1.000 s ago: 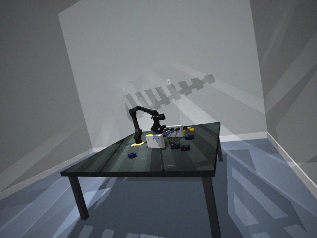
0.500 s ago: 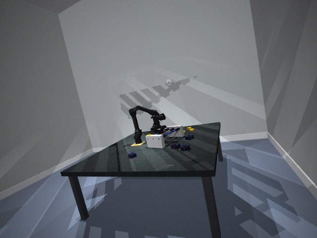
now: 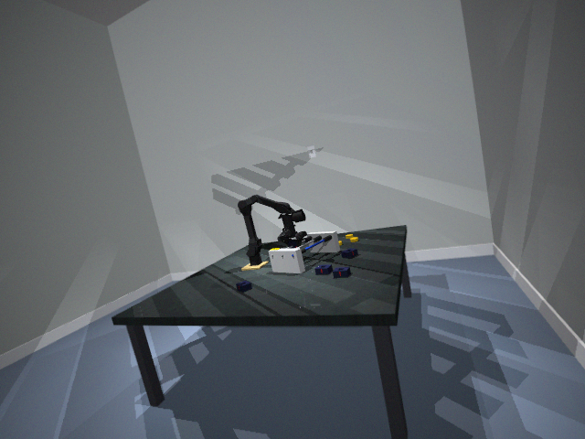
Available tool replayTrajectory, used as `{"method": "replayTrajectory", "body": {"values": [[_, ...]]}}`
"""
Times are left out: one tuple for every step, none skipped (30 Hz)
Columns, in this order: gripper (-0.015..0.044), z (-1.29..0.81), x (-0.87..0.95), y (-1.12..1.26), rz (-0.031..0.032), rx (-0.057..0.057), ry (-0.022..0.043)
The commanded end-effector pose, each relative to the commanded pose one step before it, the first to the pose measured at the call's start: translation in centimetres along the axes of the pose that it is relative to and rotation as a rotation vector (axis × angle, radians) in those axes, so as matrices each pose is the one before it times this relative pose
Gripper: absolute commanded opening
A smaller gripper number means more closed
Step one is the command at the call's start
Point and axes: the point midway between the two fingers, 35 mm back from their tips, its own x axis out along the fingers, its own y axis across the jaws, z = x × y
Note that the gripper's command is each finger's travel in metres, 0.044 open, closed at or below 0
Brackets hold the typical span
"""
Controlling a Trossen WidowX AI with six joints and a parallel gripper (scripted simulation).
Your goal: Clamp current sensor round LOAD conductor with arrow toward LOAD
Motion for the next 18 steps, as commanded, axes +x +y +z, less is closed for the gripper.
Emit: {"method": "replayTrajectory", "body": {"values": [[0.0276, 0.006, -0.019, -0.017, -0.00102, 0.0001, -0.00017], [0.0276, 0.000, 0.000, 0.000, 0.00000, 0.0000, 0.00000], [0.0276, 0.000, 0.000, 0.000, 0.00000, 0.0000, 0.00000], [0.0276, 0.000, 0.000, 0.000, 0.00000, 0.0000, 0.00000], [0.0276, 0.000, 0.000, 0.000, 0.00000, 0.0000, 0.00000], [0.0276, 0.000, 0.000, 0.000, 0.00000, 0.0000, 0.00000], [0.0276, 0.000, 0.000, 0.000, 0.00000, 0.0000, 0.00000], [0.0276, 0.000, 0.000, 0.000, 0.00000, 0.0000, 0.00000], [0.0276, 0.000, 0.000, 0.000, 0.00000, 0.0000, 0.00000], [0.0276, 0.000, 0.000, 0.000, 0.00000, 0.0000, 0.00000], [0.0276, 0.000, 0.000, 0.000, 0.00000, 0.0000, 0.00000], [0.0276, 0.000, 0.000, 0.000, 0.00000, 0.0000, 0.00000], [0.0276, 0.000, 0.000, 0.000, 0.00000, 0.0000, 0.00000], [0.0276, 0.000, 0.000, 0.000, 0.00000, 0.0000, 0.00000], [0.0276, 0.000, 0.000, 0.000, 0.00000, 0.0000, 0.00000], [0.0270, -0.006, 0.019, 0.017, 0.00103, -0.0001, 0.00018], [0.0263, 0.000, 0.000, 0.000, 0.00000, 0.0000, 0.00000], [0.0256, 0.000, 0.000, 0.000, 0.00000, 0.0000, 0.00000]]}}
